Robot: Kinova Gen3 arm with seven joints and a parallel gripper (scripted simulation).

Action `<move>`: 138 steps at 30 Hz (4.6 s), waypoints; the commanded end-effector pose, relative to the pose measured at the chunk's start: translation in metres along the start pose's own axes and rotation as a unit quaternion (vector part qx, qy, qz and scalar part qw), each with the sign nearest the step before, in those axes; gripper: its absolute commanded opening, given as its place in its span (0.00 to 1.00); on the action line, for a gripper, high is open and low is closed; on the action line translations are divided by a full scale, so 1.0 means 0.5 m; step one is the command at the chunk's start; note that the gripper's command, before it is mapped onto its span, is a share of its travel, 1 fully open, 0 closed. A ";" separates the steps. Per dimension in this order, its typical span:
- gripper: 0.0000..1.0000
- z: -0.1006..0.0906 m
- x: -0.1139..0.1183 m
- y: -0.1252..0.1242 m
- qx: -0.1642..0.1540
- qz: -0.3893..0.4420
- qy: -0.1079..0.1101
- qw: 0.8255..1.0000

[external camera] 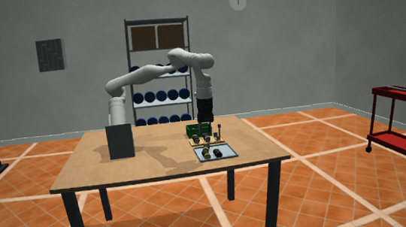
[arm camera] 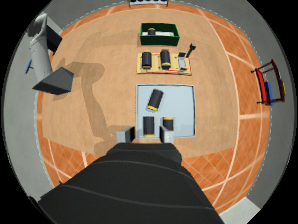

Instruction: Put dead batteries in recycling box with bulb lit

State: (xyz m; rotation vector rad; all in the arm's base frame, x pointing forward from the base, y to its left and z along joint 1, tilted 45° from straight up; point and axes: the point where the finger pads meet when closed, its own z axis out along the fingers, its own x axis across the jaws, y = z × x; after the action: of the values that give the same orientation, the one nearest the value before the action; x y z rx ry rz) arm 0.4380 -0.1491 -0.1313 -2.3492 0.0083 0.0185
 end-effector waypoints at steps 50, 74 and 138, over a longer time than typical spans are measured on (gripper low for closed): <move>0.90 0.172 -0.002 0.005 0.000 0.003 0.001 1.000; 0.90 0.172 -0.002 0.005 0.000 0.003 0.001 1.000; 0.90 0.242 0.000 0.006 0.000 0.003 0.001 1.000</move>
State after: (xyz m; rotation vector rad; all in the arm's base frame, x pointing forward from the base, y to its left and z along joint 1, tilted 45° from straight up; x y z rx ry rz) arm 0.4375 -0.0658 -0.2170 -2.3490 0.0171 0.0165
